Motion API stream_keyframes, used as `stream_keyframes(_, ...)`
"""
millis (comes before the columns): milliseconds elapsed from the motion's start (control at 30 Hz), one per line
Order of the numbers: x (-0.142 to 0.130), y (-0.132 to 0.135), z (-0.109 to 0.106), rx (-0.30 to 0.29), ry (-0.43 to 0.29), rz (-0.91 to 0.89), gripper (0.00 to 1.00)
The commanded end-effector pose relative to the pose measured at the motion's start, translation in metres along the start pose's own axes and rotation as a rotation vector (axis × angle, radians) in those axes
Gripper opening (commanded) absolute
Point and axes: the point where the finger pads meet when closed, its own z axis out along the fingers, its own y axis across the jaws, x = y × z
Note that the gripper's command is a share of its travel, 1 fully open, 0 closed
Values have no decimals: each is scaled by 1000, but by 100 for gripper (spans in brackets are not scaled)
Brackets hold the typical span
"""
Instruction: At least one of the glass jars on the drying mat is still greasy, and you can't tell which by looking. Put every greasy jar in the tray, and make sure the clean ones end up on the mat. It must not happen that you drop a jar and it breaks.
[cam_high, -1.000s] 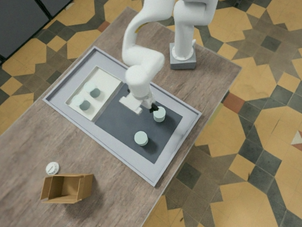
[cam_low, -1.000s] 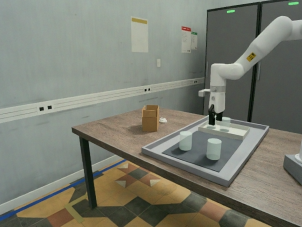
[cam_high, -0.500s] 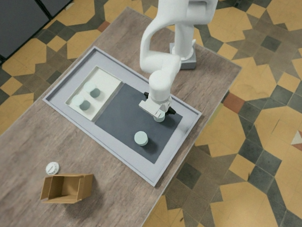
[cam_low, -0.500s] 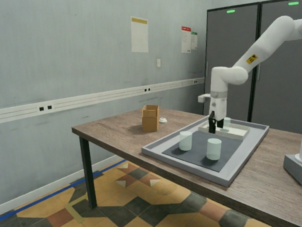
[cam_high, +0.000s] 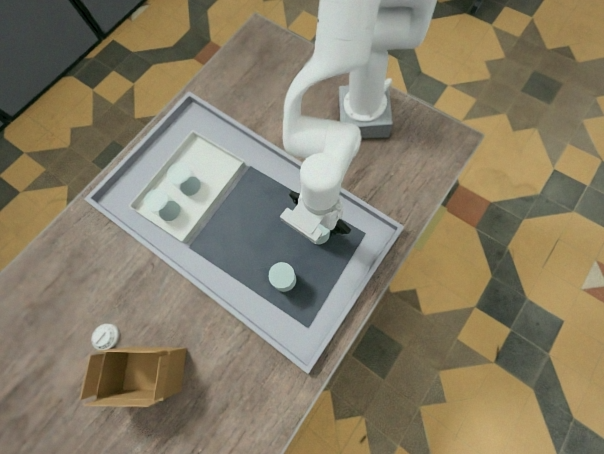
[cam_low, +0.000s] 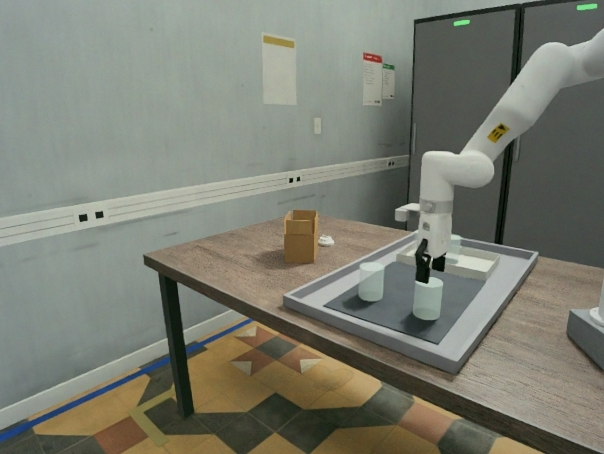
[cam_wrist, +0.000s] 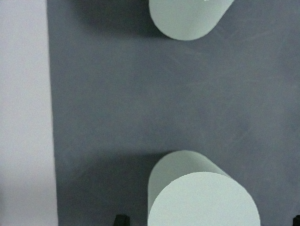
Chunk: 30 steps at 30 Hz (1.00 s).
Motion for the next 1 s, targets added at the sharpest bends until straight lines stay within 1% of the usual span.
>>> stream_keyframes(0,1,-1,1,1,3,0,100)
stream_keyframes(267,1,-1,17,1,3,0,100)
stream_keyframes(333,1,-1,17,1,3,0,100)
stream_keyframes(833,1,-1,47,1,3,0,100)
stream_keyframes(967,1,-1,49,1,3,0,100)
